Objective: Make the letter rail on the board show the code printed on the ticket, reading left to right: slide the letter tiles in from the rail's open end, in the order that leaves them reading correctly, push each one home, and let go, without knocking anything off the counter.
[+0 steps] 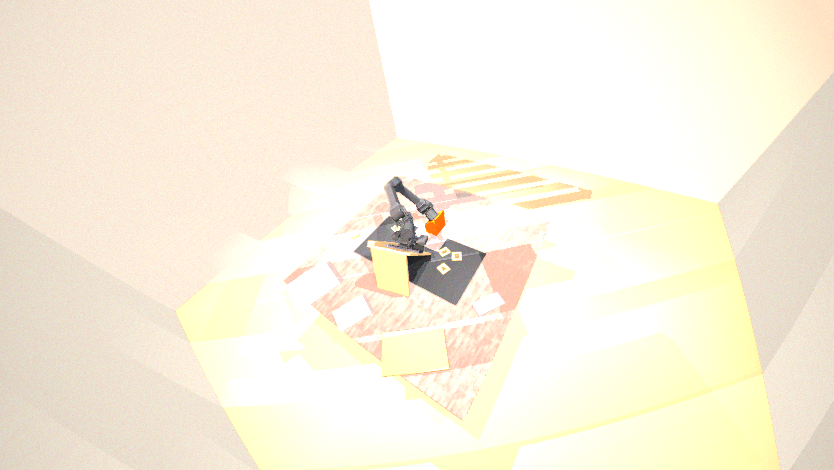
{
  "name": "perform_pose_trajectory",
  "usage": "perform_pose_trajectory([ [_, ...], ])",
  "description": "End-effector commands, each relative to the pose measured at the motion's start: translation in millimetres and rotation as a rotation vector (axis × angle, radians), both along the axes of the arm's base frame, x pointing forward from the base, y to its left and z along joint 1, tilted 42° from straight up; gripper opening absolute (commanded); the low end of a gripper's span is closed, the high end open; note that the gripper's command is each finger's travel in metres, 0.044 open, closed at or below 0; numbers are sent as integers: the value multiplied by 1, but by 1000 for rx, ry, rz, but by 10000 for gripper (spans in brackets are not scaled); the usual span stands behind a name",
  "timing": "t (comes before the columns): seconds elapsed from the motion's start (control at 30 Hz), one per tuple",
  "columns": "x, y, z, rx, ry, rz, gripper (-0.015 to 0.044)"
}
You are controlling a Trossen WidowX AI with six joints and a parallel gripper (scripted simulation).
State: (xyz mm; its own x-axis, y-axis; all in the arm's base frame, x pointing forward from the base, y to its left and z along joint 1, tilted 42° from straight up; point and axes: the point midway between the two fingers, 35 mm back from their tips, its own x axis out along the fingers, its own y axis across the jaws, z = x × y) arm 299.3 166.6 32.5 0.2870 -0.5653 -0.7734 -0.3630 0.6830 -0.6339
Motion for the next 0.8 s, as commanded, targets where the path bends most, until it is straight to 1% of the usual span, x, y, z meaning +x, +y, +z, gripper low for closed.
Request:
perform_pose_trajectory([
  [0.0, 1, -1, 3, -2, -3, 4, 0],
  [0.77, 4, -5, 9, -3, -3, 4, 0],
])
